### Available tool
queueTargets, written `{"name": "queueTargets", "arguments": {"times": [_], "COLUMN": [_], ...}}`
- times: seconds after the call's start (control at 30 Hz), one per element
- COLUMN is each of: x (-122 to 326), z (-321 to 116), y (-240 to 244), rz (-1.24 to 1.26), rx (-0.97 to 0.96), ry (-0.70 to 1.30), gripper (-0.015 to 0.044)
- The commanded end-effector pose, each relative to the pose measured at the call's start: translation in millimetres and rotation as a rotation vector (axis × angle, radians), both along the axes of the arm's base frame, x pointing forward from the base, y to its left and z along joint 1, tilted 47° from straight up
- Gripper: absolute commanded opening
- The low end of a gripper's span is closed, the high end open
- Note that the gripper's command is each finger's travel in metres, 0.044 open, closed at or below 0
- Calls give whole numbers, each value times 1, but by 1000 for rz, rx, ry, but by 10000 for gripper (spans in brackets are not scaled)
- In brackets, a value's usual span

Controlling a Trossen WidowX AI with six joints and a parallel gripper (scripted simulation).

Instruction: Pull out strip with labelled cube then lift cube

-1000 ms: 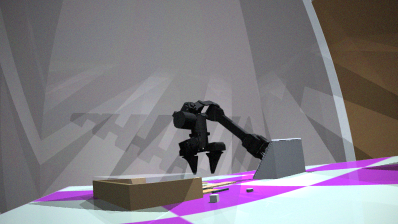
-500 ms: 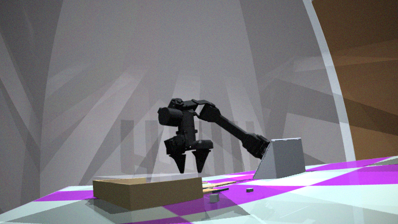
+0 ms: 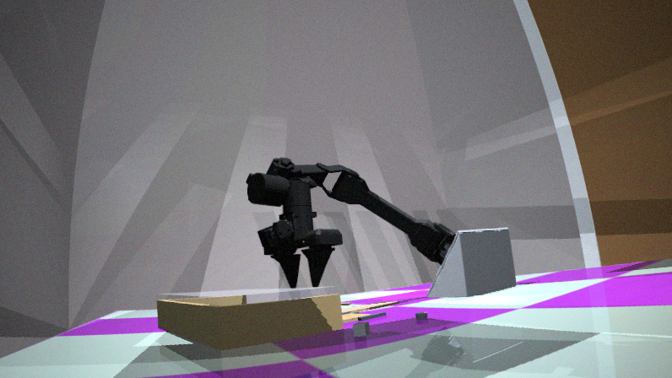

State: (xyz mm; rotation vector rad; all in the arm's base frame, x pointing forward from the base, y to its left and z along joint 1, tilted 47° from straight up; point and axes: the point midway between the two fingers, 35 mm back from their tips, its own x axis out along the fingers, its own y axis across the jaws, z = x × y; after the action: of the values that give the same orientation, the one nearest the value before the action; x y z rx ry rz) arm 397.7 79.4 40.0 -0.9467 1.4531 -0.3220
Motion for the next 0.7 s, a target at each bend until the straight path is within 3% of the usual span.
{"name": "queueTargets", "arguments": {"times": [0.0,0.67], "x": [3,9], "z": [-3,-25], "y": [-3,-26], "rz": [4,4], "rx": [-3,-4], "ry": [-3,-4], "gripper": [256,250]}}
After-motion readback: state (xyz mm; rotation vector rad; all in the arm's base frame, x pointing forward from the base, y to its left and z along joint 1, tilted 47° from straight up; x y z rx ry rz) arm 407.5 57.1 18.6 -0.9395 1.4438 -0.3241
